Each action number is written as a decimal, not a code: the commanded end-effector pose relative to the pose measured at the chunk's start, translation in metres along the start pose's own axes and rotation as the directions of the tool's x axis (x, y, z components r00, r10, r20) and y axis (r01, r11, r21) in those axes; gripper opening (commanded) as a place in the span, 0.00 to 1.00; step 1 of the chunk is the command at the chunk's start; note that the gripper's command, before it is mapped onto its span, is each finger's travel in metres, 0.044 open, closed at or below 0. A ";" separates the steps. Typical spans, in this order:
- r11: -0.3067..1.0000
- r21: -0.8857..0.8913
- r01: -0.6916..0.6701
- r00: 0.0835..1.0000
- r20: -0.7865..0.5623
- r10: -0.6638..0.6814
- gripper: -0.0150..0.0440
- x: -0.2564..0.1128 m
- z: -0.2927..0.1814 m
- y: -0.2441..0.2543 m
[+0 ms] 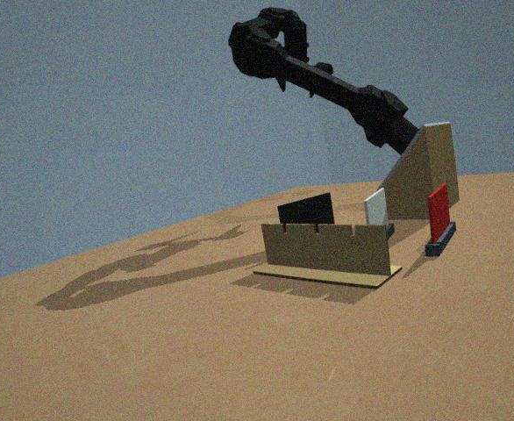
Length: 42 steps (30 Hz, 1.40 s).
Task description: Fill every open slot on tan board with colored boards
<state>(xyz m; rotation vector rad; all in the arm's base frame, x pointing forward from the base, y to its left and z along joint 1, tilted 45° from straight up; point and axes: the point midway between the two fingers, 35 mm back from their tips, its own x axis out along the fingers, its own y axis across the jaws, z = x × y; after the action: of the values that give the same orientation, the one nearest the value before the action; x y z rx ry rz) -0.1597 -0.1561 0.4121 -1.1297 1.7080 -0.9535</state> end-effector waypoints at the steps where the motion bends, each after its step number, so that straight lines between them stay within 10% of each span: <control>1: 1.000 0.007 -0.001 1.000 0.006 0.000 0.89 0.001 0.001 0.000; 9: 0.961 0.257 -0.104 0.965 0.262 0.035 0.56 0.037 0.058 -0.005; 42: 0.500 0.252 -0.829 0.465 0.806 0.366 0.56 0.006 0.295 0.008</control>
<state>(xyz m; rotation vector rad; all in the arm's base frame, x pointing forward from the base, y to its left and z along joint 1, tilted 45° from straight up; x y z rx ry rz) 0.0956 -0.2064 0.3111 -0.2615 0.9062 -0.4609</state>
